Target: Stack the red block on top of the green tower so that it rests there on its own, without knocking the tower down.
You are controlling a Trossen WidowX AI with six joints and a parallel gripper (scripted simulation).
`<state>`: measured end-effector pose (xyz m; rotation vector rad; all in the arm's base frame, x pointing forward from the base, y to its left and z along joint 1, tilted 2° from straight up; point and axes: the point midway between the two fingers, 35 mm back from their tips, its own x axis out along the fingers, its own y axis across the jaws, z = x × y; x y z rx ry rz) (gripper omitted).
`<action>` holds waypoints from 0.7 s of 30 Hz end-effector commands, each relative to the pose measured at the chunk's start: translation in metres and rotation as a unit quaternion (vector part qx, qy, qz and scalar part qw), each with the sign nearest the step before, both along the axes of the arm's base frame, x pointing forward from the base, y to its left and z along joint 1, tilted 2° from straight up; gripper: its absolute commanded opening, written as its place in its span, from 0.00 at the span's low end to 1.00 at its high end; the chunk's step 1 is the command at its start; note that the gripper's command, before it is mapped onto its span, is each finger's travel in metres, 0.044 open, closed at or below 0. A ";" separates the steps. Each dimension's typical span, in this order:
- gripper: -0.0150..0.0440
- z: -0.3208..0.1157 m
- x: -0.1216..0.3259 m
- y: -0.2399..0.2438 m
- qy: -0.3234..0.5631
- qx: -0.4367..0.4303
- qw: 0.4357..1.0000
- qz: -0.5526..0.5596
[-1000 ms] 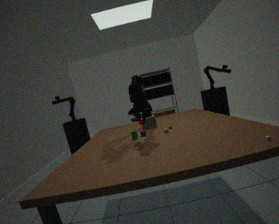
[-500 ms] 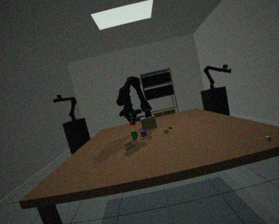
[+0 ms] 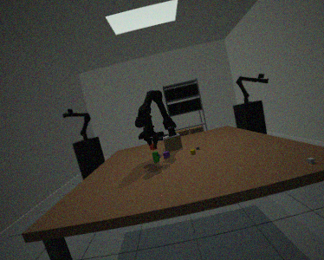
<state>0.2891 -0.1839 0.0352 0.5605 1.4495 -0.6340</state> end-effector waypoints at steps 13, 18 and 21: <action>0.25 -0.022 -0.003 0.000 0.006 0.002 1.000 0.002; 0.25 -0.022 -0.003 0.000 0.006 0.002 1.000 0.002; 0.25 -0.023 -0.003 0.000 0.006 0.002 1.000 0.002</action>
